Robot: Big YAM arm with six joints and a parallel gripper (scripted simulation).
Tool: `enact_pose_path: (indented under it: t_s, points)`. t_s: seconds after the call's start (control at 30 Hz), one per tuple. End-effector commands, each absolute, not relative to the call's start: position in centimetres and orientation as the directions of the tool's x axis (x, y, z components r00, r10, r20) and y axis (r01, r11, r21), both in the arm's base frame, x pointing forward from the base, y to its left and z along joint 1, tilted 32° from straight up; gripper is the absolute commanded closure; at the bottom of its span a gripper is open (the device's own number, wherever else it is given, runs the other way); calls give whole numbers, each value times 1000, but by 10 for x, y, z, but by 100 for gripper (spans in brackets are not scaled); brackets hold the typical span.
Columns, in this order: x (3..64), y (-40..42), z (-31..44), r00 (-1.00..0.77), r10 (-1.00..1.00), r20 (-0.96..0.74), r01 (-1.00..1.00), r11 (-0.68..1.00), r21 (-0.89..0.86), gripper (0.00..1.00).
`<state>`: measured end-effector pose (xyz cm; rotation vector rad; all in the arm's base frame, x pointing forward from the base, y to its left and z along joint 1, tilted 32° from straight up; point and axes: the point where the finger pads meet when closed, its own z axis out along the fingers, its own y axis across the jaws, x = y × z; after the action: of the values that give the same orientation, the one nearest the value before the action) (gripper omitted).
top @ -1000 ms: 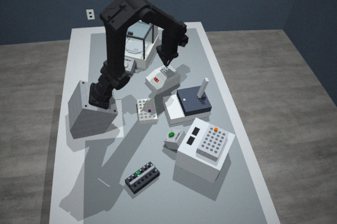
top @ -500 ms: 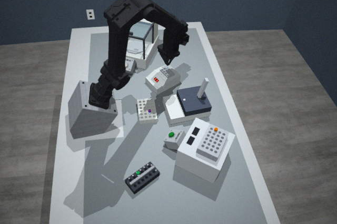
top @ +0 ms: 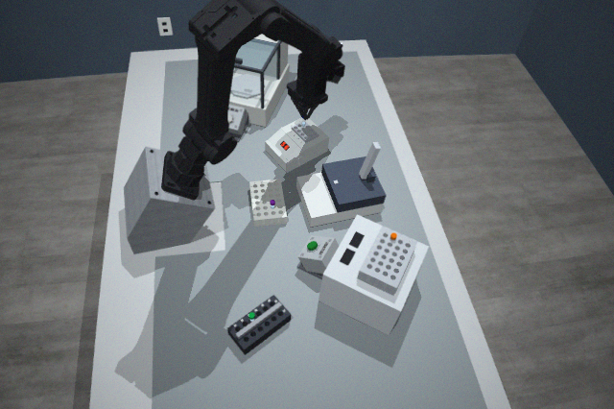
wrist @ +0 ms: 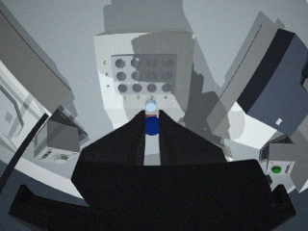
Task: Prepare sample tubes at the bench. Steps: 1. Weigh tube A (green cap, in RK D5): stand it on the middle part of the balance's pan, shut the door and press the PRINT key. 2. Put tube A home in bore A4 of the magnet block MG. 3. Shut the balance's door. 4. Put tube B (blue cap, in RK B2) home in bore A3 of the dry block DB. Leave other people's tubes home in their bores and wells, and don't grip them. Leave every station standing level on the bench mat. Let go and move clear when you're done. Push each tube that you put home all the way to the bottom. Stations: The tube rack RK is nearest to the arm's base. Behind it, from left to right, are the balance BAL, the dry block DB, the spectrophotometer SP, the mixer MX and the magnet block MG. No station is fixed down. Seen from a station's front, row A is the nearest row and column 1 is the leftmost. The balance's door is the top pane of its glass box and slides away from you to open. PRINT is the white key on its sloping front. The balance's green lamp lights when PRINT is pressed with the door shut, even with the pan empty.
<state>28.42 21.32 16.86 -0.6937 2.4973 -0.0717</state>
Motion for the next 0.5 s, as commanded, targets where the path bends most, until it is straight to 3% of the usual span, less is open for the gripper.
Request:
enact_pose_path:
  t_s: [0.0, 0.47]
  points:
    - [289, 217, 181, -709, -483, -514, -461, 869, -180, 91]
    - [289, 216, 181, -709, -483, -514, -461, 869, -180, 91]
